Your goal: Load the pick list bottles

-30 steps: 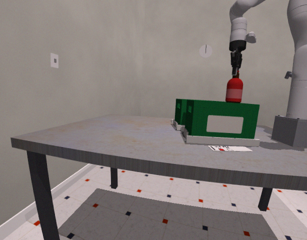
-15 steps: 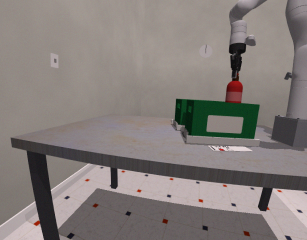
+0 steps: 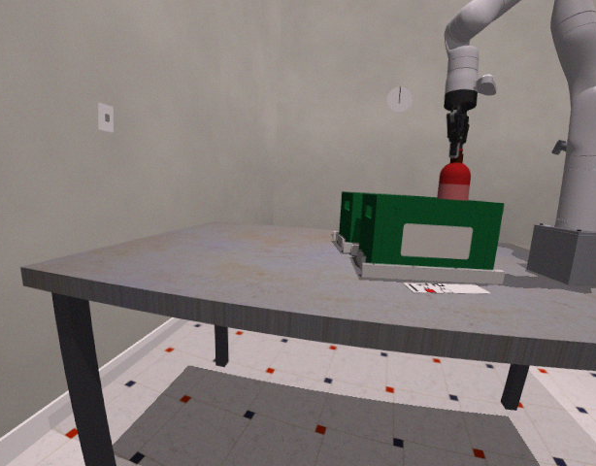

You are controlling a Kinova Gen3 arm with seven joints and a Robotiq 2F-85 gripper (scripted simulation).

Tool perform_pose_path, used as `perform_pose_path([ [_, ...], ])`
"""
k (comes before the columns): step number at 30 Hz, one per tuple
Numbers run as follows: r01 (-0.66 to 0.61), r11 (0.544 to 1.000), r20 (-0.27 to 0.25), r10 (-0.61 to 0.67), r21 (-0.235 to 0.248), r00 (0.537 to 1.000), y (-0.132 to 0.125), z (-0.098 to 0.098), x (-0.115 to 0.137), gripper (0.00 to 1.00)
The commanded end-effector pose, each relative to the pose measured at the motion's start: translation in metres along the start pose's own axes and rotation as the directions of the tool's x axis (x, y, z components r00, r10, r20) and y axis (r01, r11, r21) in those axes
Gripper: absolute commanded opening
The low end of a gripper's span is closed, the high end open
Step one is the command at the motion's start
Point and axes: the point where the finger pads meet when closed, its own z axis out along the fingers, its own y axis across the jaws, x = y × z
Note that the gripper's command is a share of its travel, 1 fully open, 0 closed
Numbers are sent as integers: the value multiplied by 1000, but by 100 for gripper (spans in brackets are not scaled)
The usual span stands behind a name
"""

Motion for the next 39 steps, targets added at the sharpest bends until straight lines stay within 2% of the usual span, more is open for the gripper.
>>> perform_pose_path([
  [1,0,1000,2,0,0,1000,0,0,0,10],
  [39,0,1000,2,0,0,1000,0,34,0,10],
])
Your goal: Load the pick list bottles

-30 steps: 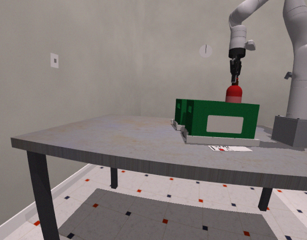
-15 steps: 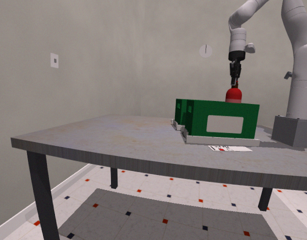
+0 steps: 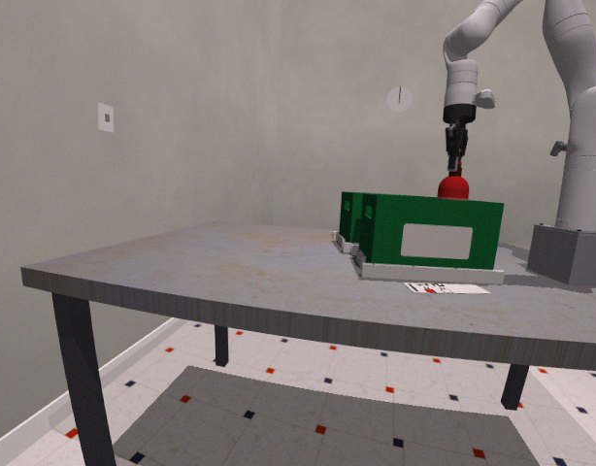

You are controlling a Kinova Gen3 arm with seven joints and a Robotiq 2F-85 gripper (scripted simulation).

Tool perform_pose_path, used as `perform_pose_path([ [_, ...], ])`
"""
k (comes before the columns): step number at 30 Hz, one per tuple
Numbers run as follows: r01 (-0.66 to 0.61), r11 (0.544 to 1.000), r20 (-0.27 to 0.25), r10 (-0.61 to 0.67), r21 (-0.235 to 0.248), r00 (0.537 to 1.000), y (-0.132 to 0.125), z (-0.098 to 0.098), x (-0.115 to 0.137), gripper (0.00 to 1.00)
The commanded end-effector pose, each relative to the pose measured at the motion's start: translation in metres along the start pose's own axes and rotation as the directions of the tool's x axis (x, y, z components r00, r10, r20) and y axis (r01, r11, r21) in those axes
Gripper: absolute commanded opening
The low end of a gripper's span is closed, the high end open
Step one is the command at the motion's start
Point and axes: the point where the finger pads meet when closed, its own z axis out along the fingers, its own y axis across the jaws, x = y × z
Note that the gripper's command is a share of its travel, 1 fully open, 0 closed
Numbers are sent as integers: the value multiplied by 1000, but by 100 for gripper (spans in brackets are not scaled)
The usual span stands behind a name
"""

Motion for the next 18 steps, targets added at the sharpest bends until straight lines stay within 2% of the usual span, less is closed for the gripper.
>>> perform_pose_path([
  [1,0,1000,2,0,0,1000,0,2,0,10],
  [18,0,1000,2,0,0,1000,0,17,0,10],
])
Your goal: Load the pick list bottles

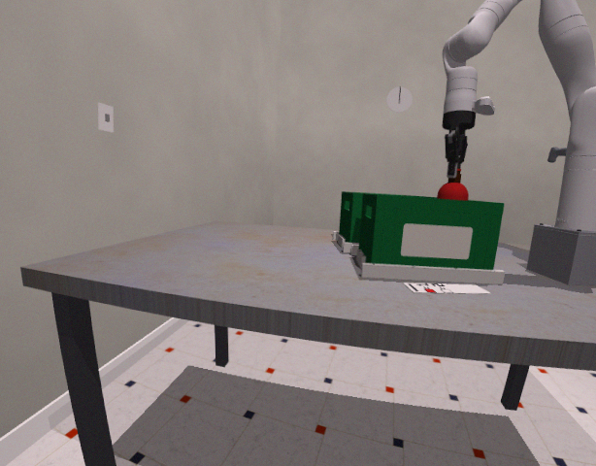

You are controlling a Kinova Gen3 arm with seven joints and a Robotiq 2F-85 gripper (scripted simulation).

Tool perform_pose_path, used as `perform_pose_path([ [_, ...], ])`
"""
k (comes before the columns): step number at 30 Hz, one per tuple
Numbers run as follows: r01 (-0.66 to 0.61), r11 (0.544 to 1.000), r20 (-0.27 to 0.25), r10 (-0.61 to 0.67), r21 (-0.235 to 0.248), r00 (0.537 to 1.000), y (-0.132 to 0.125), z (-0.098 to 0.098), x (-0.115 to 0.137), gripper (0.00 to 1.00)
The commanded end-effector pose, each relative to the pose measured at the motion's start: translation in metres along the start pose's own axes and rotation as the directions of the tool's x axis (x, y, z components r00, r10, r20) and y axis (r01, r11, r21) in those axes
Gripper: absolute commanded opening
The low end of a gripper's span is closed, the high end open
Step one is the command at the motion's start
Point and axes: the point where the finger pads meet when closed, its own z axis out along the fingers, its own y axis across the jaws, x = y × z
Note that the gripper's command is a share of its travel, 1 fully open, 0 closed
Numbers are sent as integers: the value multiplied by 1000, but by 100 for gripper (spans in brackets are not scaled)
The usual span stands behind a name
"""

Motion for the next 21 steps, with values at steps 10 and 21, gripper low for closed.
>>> perform_pose_path([
  [10,0,1000,2,0,0,1000,0,11,0,10],
  [21,0,1000,2,0,0,1000,0,20,0,10],
])
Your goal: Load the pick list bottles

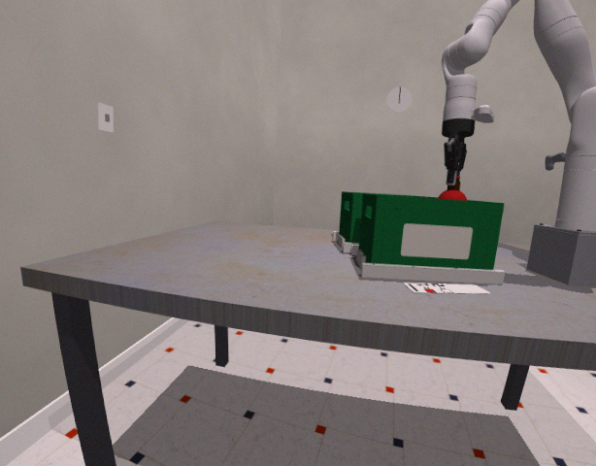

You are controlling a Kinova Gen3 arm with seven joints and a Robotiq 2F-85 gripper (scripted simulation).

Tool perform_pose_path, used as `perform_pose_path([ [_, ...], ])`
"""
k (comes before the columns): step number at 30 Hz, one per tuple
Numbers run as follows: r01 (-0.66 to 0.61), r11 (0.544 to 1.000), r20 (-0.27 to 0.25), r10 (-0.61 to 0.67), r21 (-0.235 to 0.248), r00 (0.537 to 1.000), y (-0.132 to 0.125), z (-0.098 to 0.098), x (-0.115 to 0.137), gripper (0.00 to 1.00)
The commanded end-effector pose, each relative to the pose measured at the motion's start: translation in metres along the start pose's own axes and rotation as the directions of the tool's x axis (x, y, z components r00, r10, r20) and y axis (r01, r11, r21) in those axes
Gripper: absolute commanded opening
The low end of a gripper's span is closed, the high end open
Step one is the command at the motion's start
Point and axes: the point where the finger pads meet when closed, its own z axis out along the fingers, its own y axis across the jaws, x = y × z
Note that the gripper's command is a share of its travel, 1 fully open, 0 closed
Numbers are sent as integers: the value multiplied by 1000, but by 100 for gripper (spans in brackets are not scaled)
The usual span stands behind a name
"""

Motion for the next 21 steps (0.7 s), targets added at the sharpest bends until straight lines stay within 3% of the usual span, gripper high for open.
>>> perform_pose_path([
  [1,0,1000,2,0,0,1000,0,2,0,10],
  [21,0,1000,2,0,0,1000,0,20,0,10],
])
